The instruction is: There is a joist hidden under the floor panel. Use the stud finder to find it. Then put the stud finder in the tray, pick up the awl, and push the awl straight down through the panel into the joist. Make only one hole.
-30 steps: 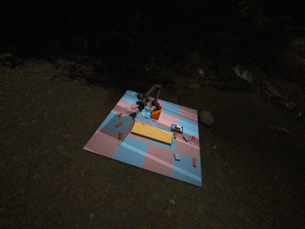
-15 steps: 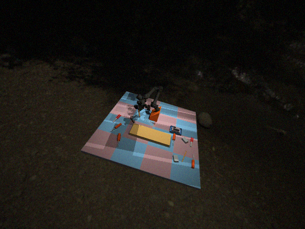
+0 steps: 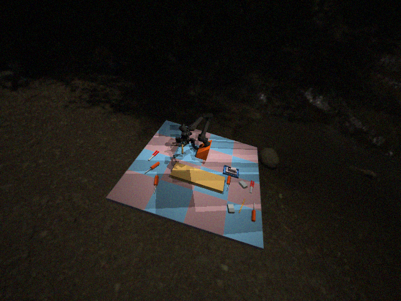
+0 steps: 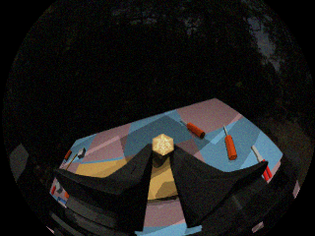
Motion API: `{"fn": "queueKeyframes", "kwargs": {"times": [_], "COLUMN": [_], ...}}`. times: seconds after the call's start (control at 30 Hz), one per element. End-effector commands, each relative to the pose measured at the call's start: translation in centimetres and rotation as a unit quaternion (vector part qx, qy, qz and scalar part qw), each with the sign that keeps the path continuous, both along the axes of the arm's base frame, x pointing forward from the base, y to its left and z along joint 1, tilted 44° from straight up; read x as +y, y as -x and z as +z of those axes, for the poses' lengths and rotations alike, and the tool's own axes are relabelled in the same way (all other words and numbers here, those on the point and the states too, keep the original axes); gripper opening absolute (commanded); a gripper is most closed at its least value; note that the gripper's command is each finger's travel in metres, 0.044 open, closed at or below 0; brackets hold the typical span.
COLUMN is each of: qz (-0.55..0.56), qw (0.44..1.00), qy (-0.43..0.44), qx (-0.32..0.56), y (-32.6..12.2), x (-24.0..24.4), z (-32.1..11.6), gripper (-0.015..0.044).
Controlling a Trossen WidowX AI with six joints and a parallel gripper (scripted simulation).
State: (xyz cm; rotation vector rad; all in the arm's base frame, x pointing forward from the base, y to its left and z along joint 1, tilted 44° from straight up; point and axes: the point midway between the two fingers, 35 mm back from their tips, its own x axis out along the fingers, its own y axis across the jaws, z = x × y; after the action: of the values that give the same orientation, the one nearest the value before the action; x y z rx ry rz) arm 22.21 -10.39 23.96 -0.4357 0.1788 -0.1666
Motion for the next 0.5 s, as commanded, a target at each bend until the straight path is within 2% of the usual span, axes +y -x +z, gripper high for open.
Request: {"fn": "queueKeyframes", "kwargs": {"times": [0.0,0.47], "qz": [-0.003,0.007], "qw": [1.0,0.993], "qy": [-0.021,-0.091], "qx": [0.012,0.076], "y": [-1.2,-5.6], "x": [-0.2,0.7], "z": [-0.2,-3.0], "gripper": [0.0,0.0]}}
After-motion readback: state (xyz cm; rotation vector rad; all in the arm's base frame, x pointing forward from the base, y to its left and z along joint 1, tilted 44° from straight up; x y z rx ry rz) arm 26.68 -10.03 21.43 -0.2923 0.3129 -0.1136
